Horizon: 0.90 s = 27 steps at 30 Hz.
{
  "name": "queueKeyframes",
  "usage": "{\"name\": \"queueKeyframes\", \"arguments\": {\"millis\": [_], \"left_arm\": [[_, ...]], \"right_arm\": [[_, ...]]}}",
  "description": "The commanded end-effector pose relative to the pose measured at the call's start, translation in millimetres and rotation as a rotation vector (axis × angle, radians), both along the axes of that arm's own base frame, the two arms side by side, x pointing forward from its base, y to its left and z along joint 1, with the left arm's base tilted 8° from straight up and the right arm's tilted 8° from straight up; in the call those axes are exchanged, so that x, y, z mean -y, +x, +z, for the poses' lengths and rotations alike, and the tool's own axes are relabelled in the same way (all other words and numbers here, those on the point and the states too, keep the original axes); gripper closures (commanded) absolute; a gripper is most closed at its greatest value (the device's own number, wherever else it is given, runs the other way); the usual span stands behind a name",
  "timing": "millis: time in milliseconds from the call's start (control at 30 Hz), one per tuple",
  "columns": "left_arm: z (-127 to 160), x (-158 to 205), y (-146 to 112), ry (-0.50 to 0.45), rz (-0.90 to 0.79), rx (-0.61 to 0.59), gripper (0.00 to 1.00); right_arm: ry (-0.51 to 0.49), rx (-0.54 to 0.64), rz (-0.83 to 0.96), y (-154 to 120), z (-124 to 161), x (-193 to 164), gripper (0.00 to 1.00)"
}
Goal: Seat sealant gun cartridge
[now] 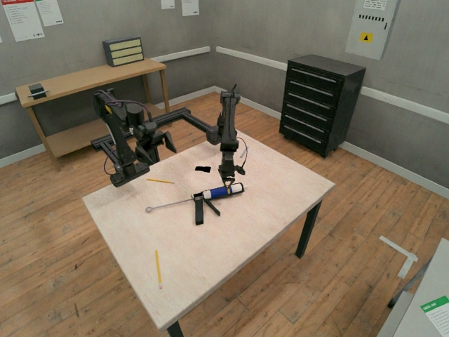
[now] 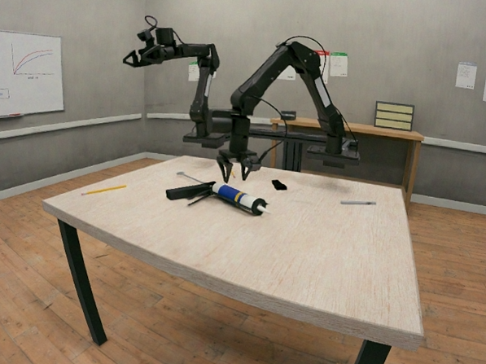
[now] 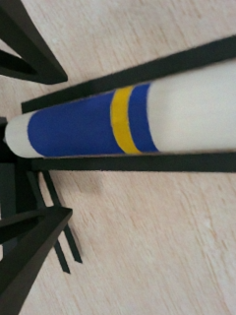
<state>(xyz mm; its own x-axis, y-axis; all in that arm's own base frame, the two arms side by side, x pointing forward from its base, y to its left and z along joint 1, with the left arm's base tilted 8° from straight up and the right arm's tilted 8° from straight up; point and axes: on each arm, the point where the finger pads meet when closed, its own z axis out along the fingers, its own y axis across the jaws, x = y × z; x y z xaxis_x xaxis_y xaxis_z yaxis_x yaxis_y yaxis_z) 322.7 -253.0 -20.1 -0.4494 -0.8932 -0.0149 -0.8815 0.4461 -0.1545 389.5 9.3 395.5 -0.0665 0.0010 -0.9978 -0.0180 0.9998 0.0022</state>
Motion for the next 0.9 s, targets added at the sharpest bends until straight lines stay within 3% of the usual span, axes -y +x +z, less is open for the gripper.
{"name": "queueKeyframes", "arguments": {"millis": [0,133,367,533,733,867], "left_arm": [[16.1,-4.2,-6.7,0.074,0.097,0.011,0.27],[7.5,-0.3,-19.7,0.128,0.116,0.0,0.27],[29.5,18.8,-19.5,0.045,0.045,0.027,0.27],[16.4,6.3,-21.0,0.061,0.062,-0.01,0.27],[17.8,5.8,-14.2,0.055,0.061,0.032,0.27],[13.5,2.6,-15.3,0.058,0.064,0.023,0.27]], "right_arm": [[-0.005,0.14,0.002,-12.0,39.2,3.3,0.0],[-0.01,0.154,-0.011,-17.4,36.0,9.1,0.0],[0.002,0.183,-0.035,-23.3,53.9,13.9,0.0],[0.004,0.184,-0.01,-24.5,54.5,5.5,0.0],[0.001,0.098,-0.011,-7.8,27.5,5.2,0.0],[0.001,0.142,-0.014,-18.7,42.3,6.2,0.0]]}}
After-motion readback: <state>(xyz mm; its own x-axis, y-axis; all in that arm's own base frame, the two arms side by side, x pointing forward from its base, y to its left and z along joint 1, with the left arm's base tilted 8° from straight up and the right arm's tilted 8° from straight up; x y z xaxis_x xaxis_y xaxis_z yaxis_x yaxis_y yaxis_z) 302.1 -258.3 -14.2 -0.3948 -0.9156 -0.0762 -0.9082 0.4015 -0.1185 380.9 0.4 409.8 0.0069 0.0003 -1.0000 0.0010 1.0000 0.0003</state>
